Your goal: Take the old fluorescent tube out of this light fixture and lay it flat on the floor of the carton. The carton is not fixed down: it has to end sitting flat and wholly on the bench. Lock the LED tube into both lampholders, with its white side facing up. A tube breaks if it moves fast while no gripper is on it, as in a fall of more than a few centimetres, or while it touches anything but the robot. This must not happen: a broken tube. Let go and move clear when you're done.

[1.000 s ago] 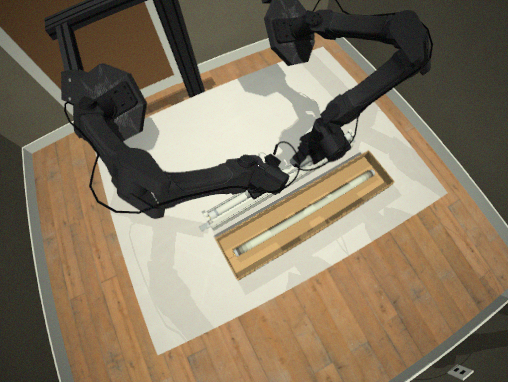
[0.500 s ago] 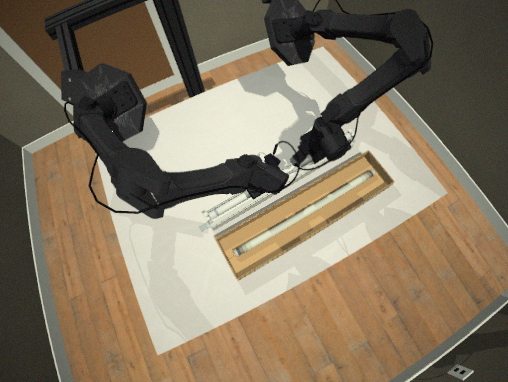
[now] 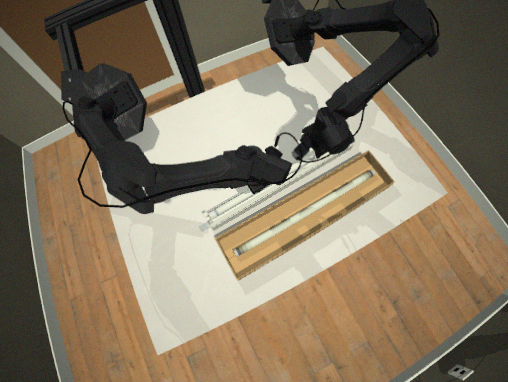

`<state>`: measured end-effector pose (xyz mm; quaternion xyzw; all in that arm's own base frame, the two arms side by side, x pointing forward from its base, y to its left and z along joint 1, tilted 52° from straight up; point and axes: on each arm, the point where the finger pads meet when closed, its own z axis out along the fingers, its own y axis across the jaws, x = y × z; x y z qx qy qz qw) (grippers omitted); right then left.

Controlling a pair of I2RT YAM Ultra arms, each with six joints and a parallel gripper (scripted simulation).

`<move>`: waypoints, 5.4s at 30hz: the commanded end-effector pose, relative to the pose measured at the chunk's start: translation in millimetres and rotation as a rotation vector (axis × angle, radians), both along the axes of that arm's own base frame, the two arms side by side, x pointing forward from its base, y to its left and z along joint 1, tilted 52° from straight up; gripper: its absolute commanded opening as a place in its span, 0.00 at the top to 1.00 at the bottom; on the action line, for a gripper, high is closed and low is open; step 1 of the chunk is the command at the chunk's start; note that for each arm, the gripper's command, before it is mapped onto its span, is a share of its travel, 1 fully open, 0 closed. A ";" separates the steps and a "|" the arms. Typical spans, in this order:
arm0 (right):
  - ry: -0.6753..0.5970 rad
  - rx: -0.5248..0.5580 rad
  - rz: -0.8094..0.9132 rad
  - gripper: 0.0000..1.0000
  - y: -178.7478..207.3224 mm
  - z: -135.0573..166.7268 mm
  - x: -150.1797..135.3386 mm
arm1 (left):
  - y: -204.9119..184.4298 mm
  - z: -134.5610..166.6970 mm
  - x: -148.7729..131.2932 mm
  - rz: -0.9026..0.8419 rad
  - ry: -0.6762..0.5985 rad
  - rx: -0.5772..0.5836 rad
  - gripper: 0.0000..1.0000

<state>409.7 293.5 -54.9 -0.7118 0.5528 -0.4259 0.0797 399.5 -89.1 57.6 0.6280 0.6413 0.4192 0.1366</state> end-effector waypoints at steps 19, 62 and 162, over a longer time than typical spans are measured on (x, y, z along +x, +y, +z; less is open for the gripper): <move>0.024 -0.007 0.032 0.51 14.9 -0.8 -11.8 | -12.1 4.0 -4.9 -0.037 0.007 -0.008 0.51; -0.296 -0.019 0.202 0.51 -54.3 1.5 -14.1 | 36.7 25.5 -11.1 -0.046 -0.009 0.004 0.51; -0.259 0.007 0.154 0.89 -49.6 8.3 32.4 | 55.3 -15.5 22.8 -0.007 0.085 0.000 0.89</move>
